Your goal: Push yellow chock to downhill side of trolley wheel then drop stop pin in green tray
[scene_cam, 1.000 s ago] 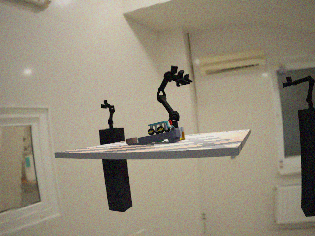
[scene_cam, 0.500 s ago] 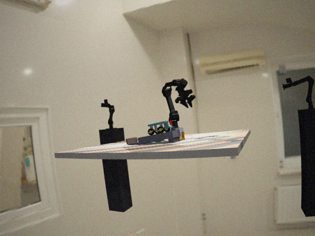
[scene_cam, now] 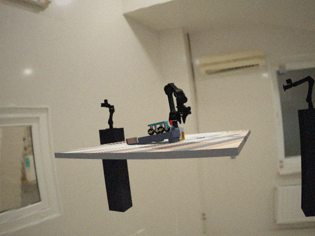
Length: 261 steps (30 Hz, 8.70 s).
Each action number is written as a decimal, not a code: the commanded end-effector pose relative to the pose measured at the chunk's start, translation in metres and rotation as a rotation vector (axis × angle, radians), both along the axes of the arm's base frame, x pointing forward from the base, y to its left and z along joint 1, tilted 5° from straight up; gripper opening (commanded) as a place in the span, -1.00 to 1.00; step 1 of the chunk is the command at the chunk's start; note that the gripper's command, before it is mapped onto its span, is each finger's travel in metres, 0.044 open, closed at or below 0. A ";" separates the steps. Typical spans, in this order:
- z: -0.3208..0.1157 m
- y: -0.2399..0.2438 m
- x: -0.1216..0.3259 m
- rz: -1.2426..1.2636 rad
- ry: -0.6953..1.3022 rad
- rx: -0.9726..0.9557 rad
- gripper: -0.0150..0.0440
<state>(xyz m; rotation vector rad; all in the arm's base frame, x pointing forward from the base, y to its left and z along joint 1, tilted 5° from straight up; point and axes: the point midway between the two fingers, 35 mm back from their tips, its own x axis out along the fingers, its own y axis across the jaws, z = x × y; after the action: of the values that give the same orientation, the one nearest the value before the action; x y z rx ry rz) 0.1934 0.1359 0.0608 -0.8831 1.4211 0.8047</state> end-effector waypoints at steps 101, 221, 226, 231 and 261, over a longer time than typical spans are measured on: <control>-0.014 -0.007 -0.006 0.007 0.008 -0.018 -0.49; 0.045 -0.006 0.001 -2.707 -0.163 0.008 -0.49; 0.045 -0.025 0.005 -2.707 -0.165 0.008 -0.49; 0.044 -0.043 0.008 -2.707 -0.167 0.008 -0.49; 0.044 -0.149 0.028 -2.706 -0.180 0.008 -0.49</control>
<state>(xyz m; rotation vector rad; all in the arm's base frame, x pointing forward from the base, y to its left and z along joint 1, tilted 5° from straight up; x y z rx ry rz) 0.2188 -0.0008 0.1046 1.1978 1.1204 -1.2869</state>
